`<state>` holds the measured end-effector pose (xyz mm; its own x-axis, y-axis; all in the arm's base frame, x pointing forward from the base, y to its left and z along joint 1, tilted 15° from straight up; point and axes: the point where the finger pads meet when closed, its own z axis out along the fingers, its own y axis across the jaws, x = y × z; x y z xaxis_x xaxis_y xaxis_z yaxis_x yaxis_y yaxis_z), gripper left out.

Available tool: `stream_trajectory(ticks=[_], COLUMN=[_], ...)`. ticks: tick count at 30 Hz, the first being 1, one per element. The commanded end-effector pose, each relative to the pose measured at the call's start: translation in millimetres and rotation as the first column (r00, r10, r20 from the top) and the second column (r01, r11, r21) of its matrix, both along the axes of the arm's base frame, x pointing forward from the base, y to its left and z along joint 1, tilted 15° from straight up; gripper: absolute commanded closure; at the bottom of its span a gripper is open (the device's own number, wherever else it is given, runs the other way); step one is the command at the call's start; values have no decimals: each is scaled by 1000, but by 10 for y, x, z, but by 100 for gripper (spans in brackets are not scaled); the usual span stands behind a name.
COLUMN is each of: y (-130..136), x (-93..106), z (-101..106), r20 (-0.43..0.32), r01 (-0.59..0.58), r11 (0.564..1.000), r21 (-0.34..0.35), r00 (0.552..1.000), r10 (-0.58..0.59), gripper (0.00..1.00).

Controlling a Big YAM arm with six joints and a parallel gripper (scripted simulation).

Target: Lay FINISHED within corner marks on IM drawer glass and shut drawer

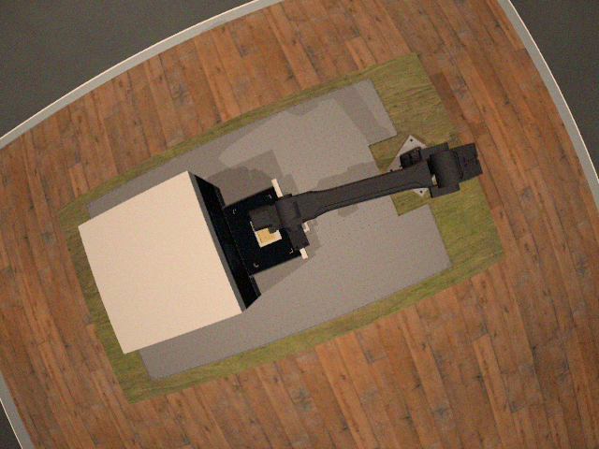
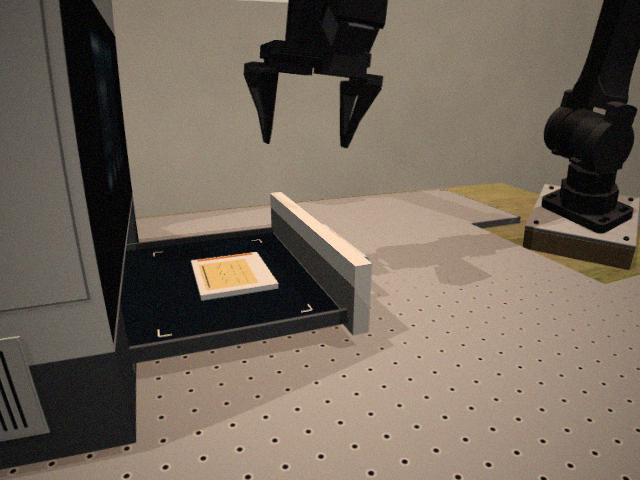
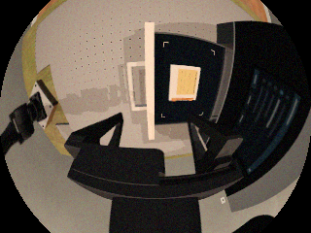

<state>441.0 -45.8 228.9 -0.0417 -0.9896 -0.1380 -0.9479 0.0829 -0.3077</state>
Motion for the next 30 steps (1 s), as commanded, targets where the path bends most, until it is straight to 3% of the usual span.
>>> stream_trajectory(ticks=[1,16,18,19,20,23,24,30], y=[-30,-30,30,43,77,89,88,135], x=[-46,-46,85,66,-122,-130,-170,-267], z=[-66,-66,51,2,-286,-400,-314,-584], r20=[-22,-22,-44,-65,-121,-96,-64,-74], r01=[-1,-1,-31,-36,-36,-27,-21,-14], r11=[1000,1000,999,999,999,1000,1000,1000], r21=[3,3,-6,-5,6,3,-1,3], r00=[1000,1000,999,997,992,995,998,997], r10=[1,1,31,35,36,27,21,14], gripper=[8,8,13,15,17,23,25,37])
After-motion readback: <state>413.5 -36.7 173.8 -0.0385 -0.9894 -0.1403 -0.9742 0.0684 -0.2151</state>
